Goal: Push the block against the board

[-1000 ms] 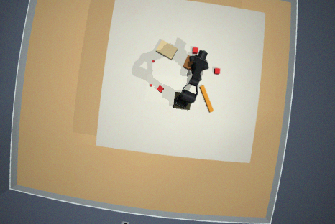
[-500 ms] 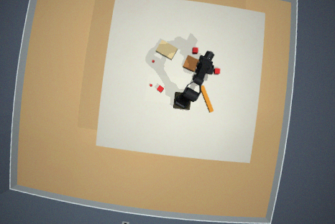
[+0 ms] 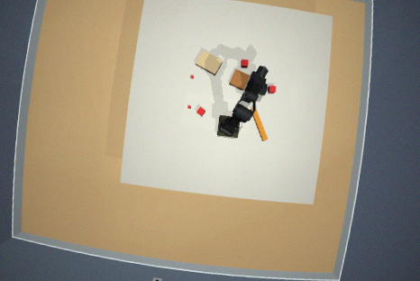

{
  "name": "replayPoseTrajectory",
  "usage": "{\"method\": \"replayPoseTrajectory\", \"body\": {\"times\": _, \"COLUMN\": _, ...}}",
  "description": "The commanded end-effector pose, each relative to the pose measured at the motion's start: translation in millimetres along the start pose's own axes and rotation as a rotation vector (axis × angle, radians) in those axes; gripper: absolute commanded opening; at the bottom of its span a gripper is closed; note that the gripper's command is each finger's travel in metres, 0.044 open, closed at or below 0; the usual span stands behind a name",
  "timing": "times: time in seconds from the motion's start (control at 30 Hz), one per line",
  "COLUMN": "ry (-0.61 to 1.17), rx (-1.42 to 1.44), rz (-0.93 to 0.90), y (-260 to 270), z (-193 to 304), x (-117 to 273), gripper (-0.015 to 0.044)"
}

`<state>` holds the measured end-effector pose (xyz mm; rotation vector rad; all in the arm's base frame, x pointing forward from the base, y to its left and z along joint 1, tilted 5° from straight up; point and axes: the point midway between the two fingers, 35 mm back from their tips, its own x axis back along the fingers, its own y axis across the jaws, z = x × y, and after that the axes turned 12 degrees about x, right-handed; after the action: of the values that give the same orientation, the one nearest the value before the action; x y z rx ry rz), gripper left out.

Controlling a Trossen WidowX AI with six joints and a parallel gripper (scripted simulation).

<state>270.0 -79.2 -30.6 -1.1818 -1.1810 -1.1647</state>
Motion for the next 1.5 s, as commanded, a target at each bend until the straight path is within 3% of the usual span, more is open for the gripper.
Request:
{"method": "replayPoseTrajectory", "body": {"times": 0.0, "ry": 0.002, "rx": -0.008, "rz": 0.013, "y": -4.3, "z": 1.0, "x": -16.7, "gripper": 0.0}}
{"method": "replayPoseTrajectory", "body": {"times": 1.47, "ry": 0.006, "rx": -0.008, "rz": 0.01, "y": 13.7, "z": 53.4, "x": -16.3, "gripper": 0.0}}
